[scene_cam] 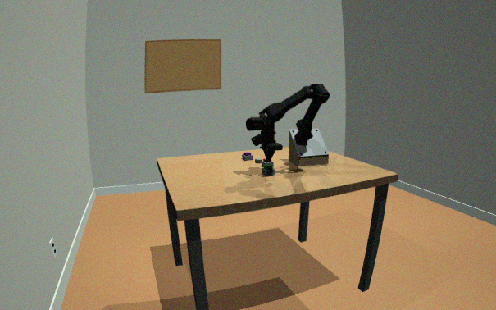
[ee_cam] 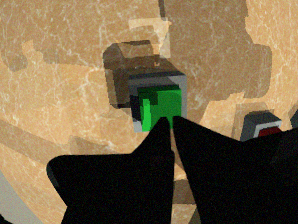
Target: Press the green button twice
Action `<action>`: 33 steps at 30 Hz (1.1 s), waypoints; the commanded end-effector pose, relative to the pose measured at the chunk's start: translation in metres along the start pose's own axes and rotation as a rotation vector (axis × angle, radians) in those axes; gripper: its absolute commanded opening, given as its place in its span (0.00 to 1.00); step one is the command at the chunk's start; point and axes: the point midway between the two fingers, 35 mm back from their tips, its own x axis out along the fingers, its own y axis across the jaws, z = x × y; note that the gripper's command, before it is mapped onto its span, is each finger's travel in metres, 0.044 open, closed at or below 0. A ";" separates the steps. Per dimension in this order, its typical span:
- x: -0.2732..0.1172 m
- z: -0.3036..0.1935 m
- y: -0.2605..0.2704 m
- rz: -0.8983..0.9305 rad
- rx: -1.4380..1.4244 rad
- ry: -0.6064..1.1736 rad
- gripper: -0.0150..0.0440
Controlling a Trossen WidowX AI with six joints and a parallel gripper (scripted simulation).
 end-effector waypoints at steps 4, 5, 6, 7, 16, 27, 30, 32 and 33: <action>-0.007 0.001 0.003 0.007 -0.011 -0.004 0.29; -0.006 0.001 0.003 0.006 -0.011 -0.004 0.29; -0.004 0.001 0.003 0.006 -0.011 -0.004 0.29; -0.002 0.001 0.003 0.006 -0.011 -0.004 0.29; 0.012 0.002 0.003 0.007 -0.011 -0.004 0.29; 0.026 0.001 0.004 0.008 -0.011 -0.004 0.29; 0.026 0.001 0.004 0.008 -0.011 -0.004 0.29; 0.026 0.001 0.004 0.008 -0.011 -0.004 0.29; 0.026 0.001 0.004 0.008 -0.011 -0.004 0.29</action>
